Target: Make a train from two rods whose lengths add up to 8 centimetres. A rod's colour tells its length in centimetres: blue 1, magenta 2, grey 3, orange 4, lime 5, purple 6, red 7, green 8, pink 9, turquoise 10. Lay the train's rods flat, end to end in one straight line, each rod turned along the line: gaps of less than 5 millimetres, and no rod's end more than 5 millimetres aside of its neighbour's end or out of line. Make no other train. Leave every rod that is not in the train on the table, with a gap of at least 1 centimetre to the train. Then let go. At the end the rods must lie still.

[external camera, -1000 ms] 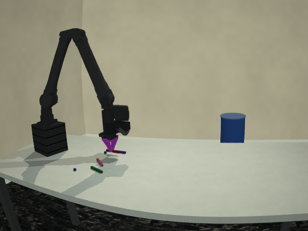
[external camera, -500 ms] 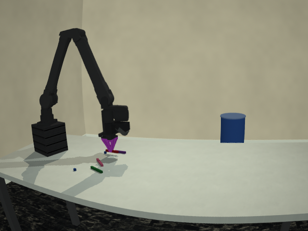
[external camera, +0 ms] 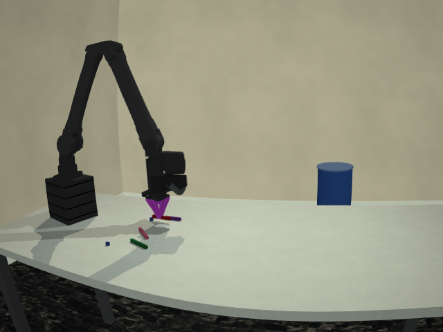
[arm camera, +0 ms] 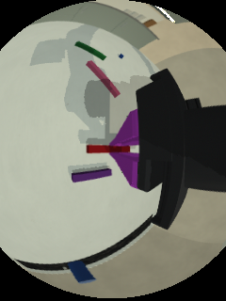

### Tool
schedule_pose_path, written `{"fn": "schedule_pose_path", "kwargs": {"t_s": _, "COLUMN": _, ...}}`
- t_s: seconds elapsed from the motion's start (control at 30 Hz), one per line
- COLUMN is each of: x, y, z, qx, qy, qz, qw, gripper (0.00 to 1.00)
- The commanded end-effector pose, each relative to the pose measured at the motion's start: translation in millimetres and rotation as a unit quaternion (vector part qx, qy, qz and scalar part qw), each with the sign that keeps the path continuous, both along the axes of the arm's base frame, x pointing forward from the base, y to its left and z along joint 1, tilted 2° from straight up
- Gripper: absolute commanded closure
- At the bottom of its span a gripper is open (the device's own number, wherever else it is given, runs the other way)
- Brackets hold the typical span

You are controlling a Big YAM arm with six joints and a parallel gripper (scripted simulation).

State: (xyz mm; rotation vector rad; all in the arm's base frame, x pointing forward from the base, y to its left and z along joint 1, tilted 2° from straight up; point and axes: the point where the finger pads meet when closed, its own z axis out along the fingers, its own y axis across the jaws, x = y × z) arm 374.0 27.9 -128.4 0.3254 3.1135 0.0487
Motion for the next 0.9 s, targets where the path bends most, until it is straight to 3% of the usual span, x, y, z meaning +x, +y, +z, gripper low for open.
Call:
{"fn": "schedule_pose_path", "kwargs": {"t_s": 0.0, "x": 2.8, "y": 3.4, "z": -4.6, "qx": 0.0, "qy": -0.005, "qz": 0.0, "qw": 1.0, "gripper": 0.96}}
{"fn": "schedule_pose_path", "kwargs": {"t_s": 0.87, "x": 11.0, "y": 4.1, "z": -7.4, "qx": 0.001, "qy": -0.015, "qz": 0.0, "qw": 1.0, "gripper": 0.96}}
